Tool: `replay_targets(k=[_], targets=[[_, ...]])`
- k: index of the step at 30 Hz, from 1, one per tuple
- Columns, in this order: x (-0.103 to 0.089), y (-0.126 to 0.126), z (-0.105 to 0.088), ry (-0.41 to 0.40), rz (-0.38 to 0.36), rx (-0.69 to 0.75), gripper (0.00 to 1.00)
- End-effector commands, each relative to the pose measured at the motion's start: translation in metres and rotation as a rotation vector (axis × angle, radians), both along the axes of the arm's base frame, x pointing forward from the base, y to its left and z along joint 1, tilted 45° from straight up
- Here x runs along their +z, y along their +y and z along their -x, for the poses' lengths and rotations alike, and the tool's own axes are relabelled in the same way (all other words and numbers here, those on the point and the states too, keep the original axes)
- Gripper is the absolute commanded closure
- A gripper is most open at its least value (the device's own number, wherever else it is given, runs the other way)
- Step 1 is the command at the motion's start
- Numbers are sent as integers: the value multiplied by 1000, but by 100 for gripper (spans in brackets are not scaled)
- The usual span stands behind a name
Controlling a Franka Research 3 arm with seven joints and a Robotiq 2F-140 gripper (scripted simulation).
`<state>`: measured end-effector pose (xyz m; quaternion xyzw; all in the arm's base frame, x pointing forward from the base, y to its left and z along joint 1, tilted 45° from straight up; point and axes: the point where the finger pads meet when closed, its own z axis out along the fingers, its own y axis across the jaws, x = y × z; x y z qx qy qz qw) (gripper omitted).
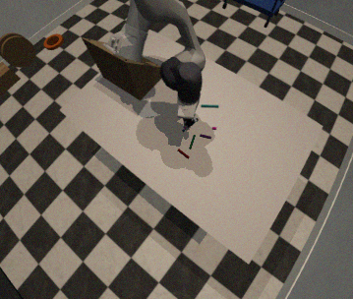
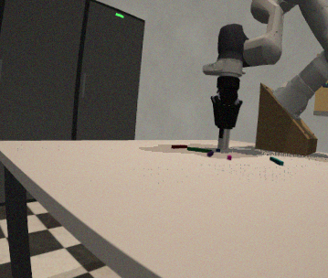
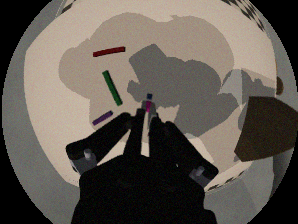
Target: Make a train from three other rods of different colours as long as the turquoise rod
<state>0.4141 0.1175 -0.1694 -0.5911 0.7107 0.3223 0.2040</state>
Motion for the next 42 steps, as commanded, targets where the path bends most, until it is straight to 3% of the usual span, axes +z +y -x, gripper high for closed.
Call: replay_targets(k=[1,42], targets=[[0,0,1,3,1,-5,97],[-8,8,2,3,1,-5,97]])
